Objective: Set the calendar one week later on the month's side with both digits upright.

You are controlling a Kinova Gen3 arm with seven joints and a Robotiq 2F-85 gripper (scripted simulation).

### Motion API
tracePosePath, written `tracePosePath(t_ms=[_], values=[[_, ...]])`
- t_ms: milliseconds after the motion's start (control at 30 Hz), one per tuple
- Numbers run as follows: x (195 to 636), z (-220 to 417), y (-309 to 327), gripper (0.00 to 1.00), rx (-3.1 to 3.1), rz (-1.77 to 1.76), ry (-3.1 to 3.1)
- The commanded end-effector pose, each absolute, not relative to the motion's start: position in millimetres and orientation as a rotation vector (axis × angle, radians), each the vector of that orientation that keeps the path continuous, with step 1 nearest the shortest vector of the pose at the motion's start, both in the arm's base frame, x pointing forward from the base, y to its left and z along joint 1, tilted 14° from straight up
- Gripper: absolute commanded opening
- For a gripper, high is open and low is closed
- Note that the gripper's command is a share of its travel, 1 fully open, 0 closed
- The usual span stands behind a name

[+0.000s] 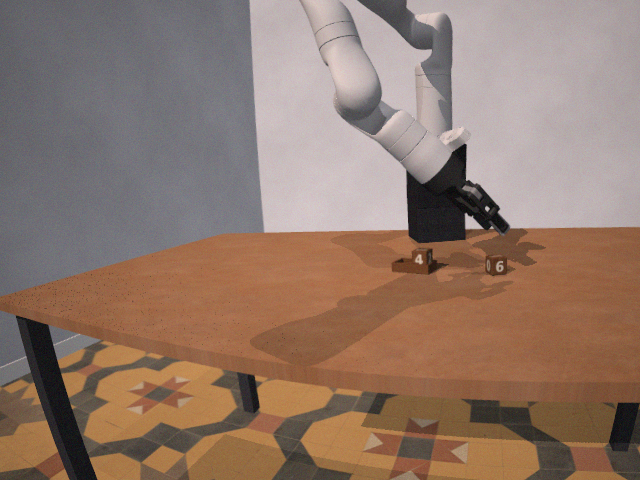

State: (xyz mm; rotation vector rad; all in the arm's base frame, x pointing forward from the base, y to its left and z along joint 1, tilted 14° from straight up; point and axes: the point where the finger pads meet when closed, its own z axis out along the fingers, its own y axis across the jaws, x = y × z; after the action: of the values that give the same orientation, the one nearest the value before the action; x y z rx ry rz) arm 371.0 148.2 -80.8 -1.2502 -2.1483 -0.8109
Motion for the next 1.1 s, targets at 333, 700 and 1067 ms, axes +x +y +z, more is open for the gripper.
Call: tracePosePath(t_ms=[333, 700, 1067], values=[[372.8, -73.1, 146.1, 0.67, -1.252, -0.815, -2.157], [375.6, -73.2, 149.7, 0.67, -1.291, -0.800, -2.198], [376.5, -72.7, 152.1, 0.67, -1.359, -0.755, -2.274]])
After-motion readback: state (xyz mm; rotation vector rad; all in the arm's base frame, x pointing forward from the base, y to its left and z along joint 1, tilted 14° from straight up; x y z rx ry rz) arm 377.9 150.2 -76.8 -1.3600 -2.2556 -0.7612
